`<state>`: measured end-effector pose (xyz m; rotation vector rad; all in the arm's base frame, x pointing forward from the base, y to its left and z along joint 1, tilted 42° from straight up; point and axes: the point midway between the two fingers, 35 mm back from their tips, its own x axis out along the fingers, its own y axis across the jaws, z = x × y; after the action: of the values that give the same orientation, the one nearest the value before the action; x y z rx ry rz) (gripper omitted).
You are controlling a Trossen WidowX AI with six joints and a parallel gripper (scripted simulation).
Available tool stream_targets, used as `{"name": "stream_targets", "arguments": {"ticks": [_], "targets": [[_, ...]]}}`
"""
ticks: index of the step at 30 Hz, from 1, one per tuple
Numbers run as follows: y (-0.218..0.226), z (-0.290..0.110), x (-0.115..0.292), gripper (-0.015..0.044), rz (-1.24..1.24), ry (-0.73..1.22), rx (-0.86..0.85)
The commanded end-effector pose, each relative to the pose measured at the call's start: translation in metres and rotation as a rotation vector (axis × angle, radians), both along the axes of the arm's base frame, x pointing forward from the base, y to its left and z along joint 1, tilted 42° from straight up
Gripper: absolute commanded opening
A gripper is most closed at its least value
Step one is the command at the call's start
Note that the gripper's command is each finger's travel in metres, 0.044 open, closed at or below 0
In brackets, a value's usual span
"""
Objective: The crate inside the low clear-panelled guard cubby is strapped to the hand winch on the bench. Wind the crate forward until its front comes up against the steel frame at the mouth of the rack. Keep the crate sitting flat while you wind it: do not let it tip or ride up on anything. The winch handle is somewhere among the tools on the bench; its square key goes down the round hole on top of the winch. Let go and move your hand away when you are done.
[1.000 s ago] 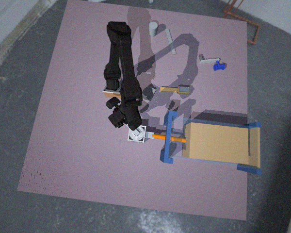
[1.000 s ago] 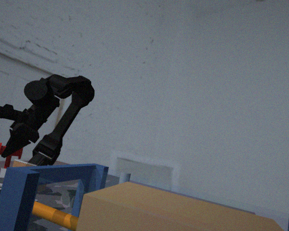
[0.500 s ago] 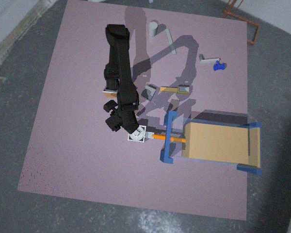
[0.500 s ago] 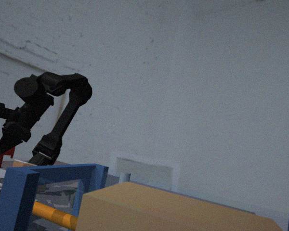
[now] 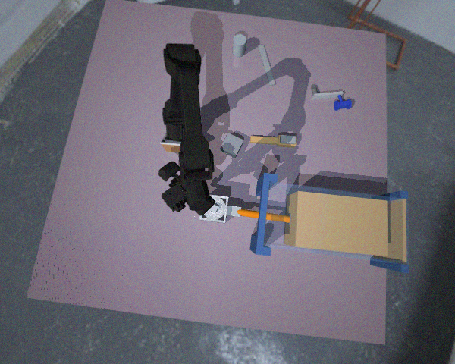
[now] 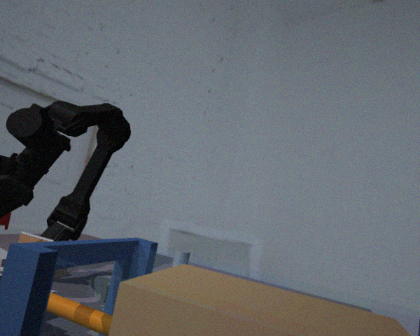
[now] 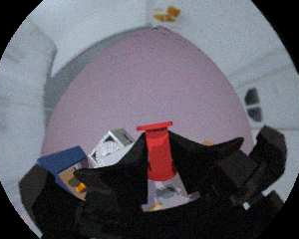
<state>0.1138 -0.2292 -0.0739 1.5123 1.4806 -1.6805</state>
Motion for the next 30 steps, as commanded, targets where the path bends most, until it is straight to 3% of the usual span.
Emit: {"name": "stream_targets", "arguments": {"ticks": [1,30], "targets": [[-0.015,-0.012,-0.001,0.0,-0.003,-0.002,-0.03],[-0.054,-0.046,0.016,0.0,-0.003,-0.005,-0.034]]}}
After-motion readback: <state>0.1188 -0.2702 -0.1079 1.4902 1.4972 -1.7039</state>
